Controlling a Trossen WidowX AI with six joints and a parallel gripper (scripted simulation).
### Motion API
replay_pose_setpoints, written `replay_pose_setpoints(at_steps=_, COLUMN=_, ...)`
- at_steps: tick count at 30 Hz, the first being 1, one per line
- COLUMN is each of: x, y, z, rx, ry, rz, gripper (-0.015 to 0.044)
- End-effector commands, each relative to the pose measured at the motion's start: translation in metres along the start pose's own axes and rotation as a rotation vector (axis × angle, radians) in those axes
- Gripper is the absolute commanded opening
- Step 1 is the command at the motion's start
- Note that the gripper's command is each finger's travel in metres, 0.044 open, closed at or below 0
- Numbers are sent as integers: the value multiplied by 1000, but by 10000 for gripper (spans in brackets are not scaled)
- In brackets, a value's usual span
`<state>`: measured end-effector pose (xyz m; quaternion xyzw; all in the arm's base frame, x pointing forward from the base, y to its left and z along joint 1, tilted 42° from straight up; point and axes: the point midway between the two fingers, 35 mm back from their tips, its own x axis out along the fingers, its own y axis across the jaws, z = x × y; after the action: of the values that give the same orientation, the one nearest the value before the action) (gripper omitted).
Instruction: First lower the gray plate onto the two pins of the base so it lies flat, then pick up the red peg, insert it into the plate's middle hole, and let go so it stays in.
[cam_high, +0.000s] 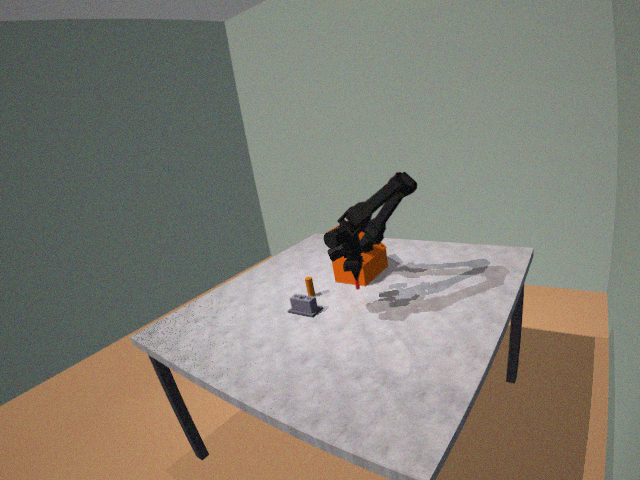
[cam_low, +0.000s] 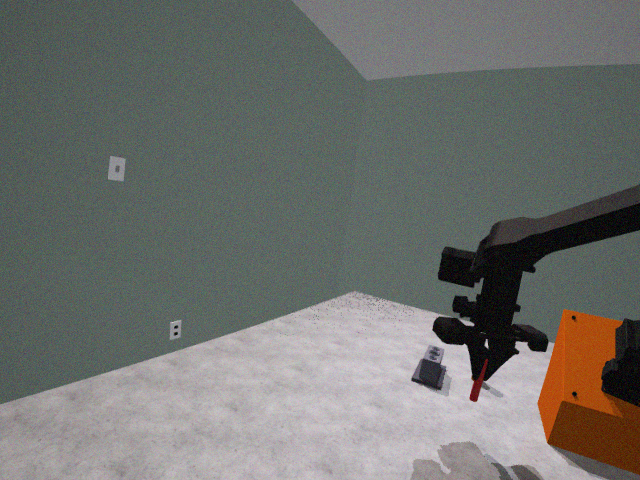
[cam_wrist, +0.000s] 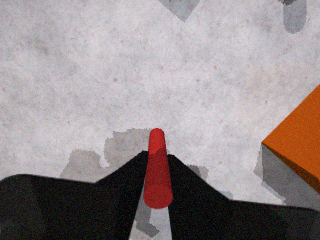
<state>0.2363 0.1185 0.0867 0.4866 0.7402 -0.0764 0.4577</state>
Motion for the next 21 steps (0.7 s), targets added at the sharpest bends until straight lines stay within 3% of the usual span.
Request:
replay_pose_setpoints(at_steps=1, x=-1, y=4, z=12, rx=4, ry=-4, rz=-3, gripper=0)
replay_pose_setpoints(at_steps=21, x=-7, y=17, z=69, rx=-3, ry=-14, rz=1, gripper=0)
